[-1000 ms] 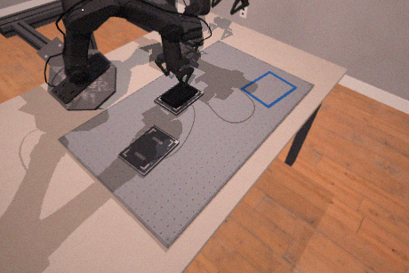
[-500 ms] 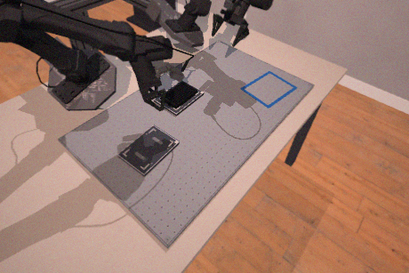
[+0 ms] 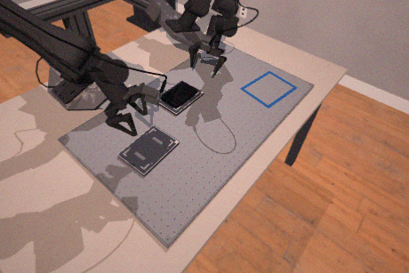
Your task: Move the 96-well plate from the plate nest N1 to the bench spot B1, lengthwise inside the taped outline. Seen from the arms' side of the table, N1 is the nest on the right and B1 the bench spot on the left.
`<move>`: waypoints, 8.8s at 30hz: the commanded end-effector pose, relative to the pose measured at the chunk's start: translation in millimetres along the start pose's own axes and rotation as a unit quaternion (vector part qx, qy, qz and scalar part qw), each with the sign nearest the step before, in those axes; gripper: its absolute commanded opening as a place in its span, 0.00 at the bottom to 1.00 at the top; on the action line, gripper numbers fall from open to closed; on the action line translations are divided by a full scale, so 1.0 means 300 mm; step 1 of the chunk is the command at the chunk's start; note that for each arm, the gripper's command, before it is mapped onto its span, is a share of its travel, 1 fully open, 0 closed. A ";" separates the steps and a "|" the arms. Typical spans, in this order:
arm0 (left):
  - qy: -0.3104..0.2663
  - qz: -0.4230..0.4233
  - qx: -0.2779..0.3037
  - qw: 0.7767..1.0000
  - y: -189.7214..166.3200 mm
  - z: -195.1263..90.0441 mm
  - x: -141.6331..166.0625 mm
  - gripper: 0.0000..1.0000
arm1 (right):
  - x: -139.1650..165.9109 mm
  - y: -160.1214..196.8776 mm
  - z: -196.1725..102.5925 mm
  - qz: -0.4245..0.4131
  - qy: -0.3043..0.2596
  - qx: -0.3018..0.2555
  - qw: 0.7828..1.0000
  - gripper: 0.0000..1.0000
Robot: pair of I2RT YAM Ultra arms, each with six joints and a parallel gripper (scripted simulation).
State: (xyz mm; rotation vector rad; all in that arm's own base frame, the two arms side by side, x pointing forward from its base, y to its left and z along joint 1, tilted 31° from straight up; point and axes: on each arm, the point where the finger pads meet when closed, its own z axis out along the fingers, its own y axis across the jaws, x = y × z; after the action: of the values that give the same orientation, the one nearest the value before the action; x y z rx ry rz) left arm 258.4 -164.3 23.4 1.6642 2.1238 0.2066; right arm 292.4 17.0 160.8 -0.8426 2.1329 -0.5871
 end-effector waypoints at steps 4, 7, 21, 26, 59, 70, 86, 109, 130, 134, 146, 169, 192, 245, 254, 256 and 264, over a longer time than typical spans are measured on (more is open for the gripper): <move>-0.031 -0.081 -0.128 0.988 -0.067 0.105 -0.115 1.00 | -0.054 -0.182 -0.035 0.088 -0.097 0.020 0.991 1.00; -0.039 -0.090 -0.141 0.985 -0.134 0.130 -0.117 1.00 | -0.024 -0.278 -0.027 0.138 -0.105 0.038 0.984 1.00; -0.027 -0.066 -0.137 0.988 -0.256 0.170 -0.068 1.00 | 0.078 -0.572 -0.045 0.264 -0.126 0.110 0.950 1.00; -0.027 -0.066 -0.137 0.988 -0.256 0.170 -0.068 1.00 | 0.106 -0.591 -0.040 0.270 -0.112 0.116 0.949 1.00; 0.216 0.131 -0.026 0.967 -0.242 0.190 -0.077 1.00 | 0.104 -0.578 -0.040 0.269 -0.114 0.113 0.950 1.00; 0.258 0.169 -0.011 0.951 -0.217 0.221 -0.147 1.00 | 0.104 -0.578 -0.040 0.269 -0.114 0.113 0.950 1.00; 0.249 0.162 -0.017 0.955 -0.204 0.275 -0.144 1.00 | 0.104 -0.578 -0.040 0.269 -0.114 0.113 0.950 1.00; 0.254 0.163 -0.015 0.953 -0.196 0.365 -0.077 1.00 | 0.104 -0.578 -0.040 0.269 -0.114 0.113 0.950 1.00; 0.253 0.165 -0.015 0.953 -0.199 0.390 -0.067 0.94 | 0.104 -0.578 -0.040 0.269 -0.114 0.113 0.950 1.00; 0.249 0.161 -0.016 0.955 -0.192 0.381 -0.083 0.92 | 0.104 -0.578 -0.040 0.269 -0.114 0.113 0.950 1.00; 0.249 0.164 -0.020 0.954 -0.190 0.375 -0.090 0.79 | 0.104 -0.578 -0.040 0.269 -0.114 0.113 0.950 1.00; 0.246 0.215 -0.011 0.945 -0.072 0.221 -0.089 0.79 | 0.028 -0.610 -0.011 0.256 -0.125 0.137 0.949 1.00; 0.245 0.190 0.012 0.951 0.666 -0.086 0.316 0.79 | -0.829 0.228 0.062 0.089 -0.273 -0.009 0.958 1.00; 0.160 -0.580 -0.191 0.775 0.850 -0.167 0.404 0.79 | -0.930 1.024 -0.370 -0.037 -0.375 -0.130 0.917 1.00; 0.130 -0.683 -0.213 0.687 0.851 -0.169 0.405 0.79 | -0.930 1.024 -0.370 -0.037 -0.375 -0.130 0.917 1.00; 0.118 -0.716 -0.220 0.652 0.852 -0.172 0.404 0.79 | -0.930 1.024 -0.370 -0.037 -0.375 -0.130 0.917 1.00; 0.073 -0.813 -0.243 0.524 0.862 -0.182 0.405 0.79 | -0.930 1.024 -0.370 -0.037 -0.375 -0.130 0.917 1.00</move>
State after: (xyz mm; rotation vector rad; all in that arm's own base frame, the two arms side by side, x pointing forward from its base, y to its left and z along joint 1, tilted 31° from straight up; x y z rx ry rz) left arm 438.5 28.3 126.4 -0.7496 2.5411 0.3315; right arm 233.4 431.1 151.2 -1.1067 1.5081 -0.0201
